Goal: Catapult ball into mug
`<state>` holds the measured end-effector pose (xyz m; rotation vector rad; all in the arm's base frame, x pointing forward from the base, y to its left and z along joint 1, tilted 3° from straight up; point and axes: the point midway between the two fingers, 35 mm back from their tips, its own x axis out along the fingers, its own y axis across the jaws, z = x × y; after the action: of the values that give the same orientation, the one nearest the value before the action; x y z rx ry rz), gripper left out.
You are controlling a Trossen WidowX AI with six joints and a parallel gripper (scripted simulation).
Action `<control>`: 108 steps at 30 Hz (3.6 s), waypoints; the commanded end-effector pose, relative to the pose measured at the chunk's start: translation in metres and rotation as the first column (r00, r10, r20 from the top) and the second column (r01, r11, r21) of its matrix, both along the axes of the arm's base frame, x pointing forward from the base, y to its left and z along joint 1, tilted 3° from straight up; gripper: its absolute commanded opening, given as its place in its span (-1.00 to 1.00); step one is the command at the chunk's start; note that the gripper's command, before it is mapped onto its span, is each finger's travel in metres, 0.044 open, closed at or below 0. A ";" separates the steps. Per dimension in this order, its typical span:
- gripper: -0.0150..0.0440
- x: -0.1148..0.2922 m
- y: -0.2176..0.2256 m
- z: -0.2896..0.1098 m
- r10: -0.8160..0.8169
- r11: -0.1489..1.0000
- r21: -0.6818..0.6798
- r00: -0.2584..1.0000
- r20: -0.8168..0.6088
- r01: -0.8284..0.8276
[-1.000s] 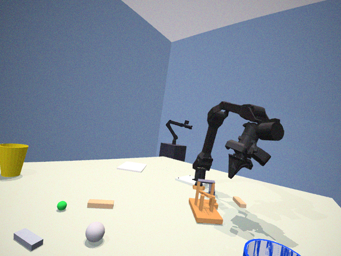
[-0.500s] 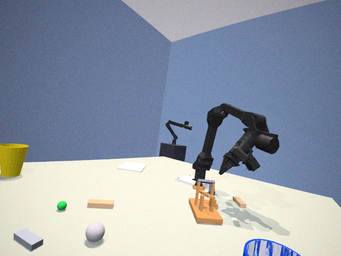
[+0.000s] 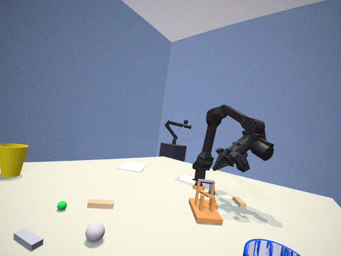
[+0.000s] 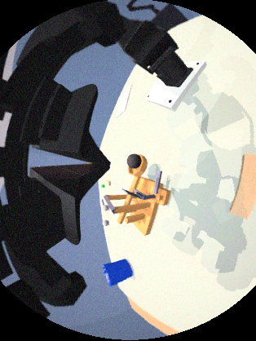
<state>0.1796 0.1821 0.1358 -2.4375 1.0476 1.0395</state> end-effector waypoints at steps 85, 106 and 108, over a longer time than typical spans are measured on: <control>-0.49 -0.041 0.038 0.001 0.120 0.992 -0.023 0.992 -0.040 -0.121; 1.00 0.006 0.090 -0.008 -0.330 0.838 0.451 0.943 -0.031 0.308; 1.00 0.012 0.095 -0.006 -0.373 0.800 0.491 0.927 -0.044 0.345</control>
<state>0.1824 0.2678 0.1269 -1.8741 1.0171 0.9803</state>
